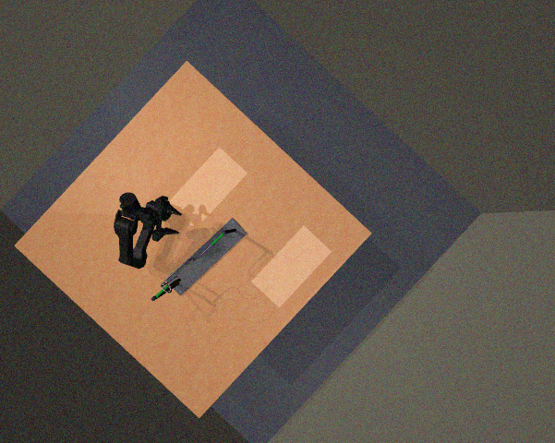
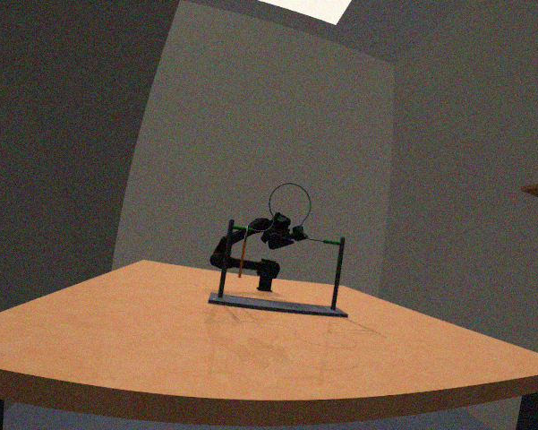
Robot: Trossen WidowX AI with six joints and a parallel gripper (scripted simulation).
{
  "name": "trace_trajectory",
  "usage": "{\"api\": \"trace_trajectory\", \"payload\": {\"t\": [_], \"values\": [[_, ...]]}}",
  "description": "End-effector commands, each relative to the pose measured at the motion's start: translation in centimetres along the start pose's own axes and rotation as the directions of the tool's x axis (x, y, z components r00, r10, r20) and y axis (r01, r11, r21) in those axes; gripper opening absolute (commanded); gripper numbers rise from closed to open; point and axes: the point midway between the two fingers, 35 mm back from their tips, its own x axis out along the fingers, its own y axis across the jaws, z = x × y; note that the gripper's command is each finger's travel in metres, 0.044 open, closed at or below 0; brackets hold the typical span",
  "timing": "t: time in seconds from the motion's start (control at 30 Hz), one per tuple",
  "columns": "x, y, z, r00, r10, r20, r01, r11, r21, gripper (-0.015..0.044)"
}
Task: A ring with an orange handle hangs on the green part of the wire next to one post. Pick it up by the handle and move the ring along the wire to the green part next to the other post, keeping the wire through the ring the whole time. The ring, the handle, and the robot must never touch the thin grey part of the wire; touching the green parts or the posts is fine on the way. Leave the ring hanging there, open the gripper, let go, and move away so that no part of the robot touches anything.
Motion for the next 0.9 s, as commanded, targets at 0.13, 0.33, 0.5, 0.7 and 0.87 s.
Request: {"api": "trace_trajectory", "payload": {"t": [0.13, 0.33, 0.5, 0.7, 0.87], "values": [[0.0, 0.1, -0.3, 0.999, -0.028, -0.015, 0.028, 0.999, -0.017, 0.0269], [0.5, 0.8, -1.5, 0.994, -0.095, -0.059, 0.091, 0.994, -0.063, 0.016], [1.2, 1.2, -2.6, 0.984, -0.147, -0.096, 0.138, 0.986, -0.095, 0.016], [2.4, 1.3, -3.9, 0.969, -0.204, -0.138, 0.187, 0.974, -0.126, 0.016], [3.8, 1.1, -5.0, 0.953, -0.248, -0.173, 0.224, 0.964, -0.147, 0.016]]}}
